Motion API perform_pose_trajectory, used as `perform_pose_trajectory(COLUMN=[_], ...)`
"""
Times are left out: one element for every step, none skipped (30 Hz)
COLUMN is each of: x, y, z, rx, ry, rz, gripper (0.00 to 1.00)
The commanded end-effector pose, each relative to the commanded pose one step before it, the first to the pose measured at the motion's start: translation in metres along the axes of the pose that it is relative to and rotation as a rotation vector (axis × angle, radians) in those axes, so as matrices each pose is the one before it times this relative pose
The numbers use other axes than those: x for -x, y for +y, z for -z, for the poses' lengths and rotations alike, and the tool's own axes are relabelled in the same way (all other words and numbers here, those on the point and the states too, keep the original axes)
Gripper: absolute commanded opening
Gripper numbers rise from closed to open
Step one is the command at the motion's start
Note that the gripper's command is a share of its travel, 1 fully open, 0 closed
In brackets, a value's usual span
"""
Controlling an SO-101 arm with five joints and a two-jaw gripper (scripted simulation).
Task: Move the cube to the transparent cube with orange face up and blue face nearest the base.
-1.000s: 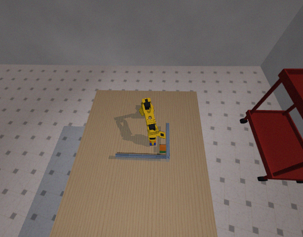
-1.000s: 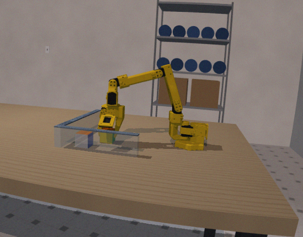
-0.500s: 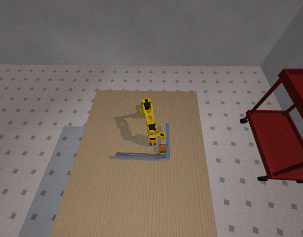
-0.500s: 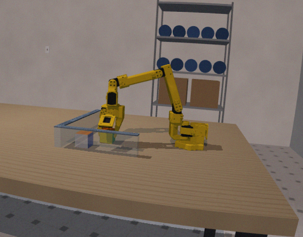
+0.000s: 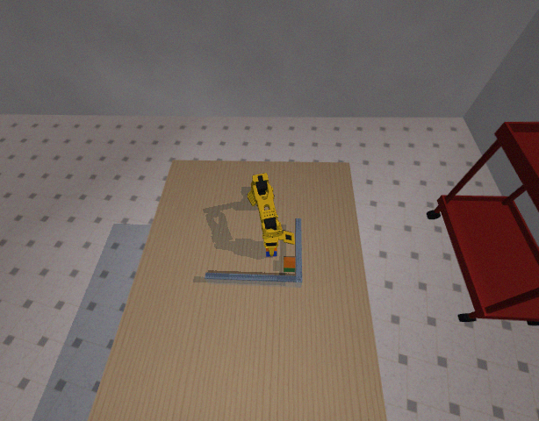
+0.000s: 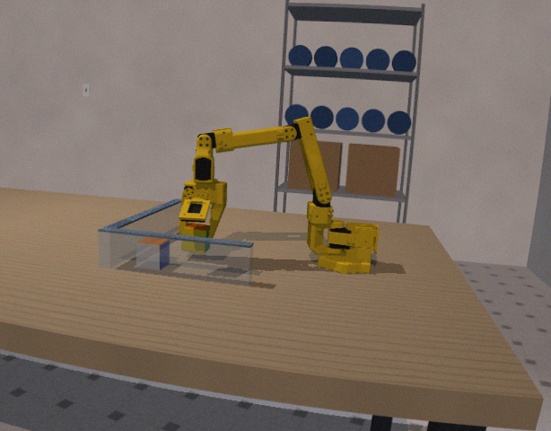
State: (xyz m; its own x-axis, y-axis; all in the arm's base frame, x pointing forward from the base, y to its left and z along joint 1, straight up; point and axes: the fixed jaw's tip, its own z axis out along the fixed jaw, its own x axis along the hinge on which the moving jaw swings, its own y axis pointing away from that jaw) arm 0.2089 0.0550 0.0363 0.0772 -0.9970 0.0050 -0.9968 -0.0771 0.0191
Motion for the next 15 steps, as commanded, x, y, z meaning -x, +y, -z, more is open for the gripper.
perform_pose_trajectory(x=[0.00105,-0.00002,-0.00003,-0.00004,-0.00004,-0.00004,-0.00004,-0.00003,-0.00003,-0.00002,-0.00001,-0.00001,0.0,0.0,0.0], y=[-0.00894,0.00014,0.00018,0.00022,0.00023,0.00024,0.00022,0.0002,0.00016,0.00012,0.00008,0.00005,0.00002,0.0,0.0], z=[0.023108,0.002978,0.002818,0.00261,0.00236,0.002077,0.00177,0.00145,0.001128,0.000818,0.000535,0.000296,0.000117,0.000018,0.0], rx=[-0.07088,0.0,0.0,0.0,0.0,0.0,0.0,0.0,0.0,0.0,0.0,0.0,0.0,0.0,0.0], ry=[-0.01408,0.0,0.0,0.0,0.0,0.0,0.0,0.0,0.0,0.0,0.0,0.0,0.0,0.0,0.0], rz=[-0.00008,0.0,0.0,0.0,0.0,0.0,0.0,0.0,0.0,0.0,0.0,0.0,0.0,0.0,0.0], gripper=[0.22,0.22,0.22,0.22,0.22,0.22,0.22,0.22,0.22,0.22,0.22,0.22,0.22,0.22,0.22])
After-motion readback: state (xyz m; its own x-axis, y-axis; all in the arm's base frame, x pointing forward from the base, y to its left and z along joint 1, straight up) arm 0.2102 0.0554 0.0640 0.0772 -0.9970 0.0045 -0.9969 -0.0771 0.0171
